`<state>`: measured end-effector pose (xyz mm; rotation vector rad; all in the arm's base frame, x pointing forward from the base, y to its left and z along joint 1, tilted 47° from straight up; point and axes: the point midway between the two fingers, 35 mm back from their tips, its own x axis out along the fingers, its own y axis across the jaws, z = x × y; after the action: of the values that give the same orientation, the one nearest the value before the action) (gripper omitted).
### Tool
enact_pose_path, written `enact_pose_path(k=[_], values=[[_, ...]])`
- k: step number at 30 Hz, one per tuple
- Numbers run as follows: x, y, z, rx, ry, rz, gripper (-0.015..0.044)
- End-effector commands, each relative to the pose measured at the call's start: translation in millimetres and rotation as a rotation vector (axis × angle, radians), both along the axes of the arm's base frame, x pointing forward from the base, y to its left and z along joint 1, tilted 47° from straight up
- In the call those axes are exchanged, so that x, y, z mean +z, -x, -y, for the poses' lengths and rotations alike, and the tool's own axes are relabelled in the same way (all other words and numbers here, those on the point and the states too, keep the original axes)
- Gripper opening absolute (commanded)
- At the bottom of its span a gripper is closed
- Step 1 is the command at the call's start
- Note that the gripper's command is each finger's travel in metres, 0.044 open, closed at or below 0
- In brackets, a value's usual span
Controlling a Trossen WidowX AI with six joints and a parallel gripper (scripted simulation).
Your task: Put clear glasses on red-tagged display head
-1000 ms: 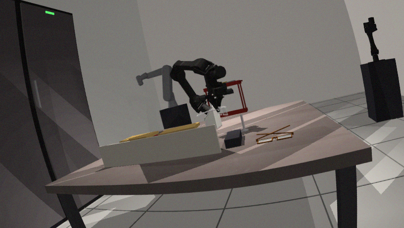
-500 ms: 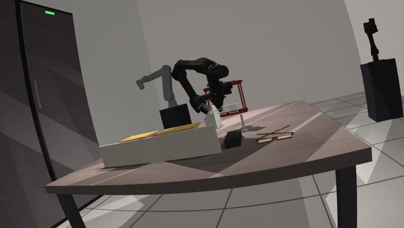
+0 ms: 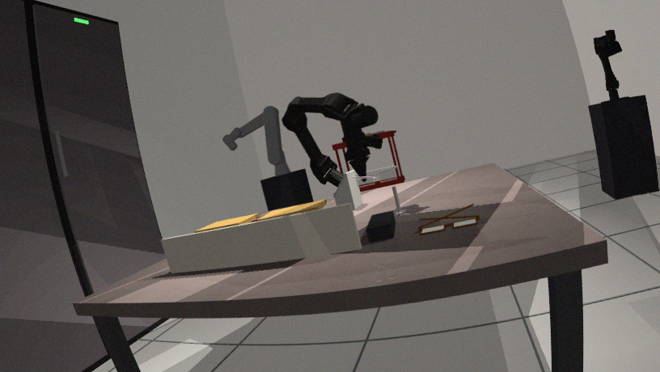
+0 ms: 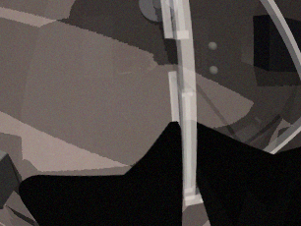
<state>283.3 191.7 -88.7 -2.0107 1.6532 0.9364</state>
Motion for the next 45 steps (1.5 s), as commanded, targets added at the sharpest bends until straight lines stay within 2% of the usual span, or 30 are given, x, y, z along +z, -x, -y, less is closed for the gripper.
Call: enact_pose_path(k=[1,30,45], values=[[-2.4,1.2,-2.0,0.083,0.009,-0.092,0.0],[-18.4,9.5,-15.0,0.812,0.101,-0.841,0.0],[-60.8,4.5,27.8,0.849,0.108,-0.88,0.0]])
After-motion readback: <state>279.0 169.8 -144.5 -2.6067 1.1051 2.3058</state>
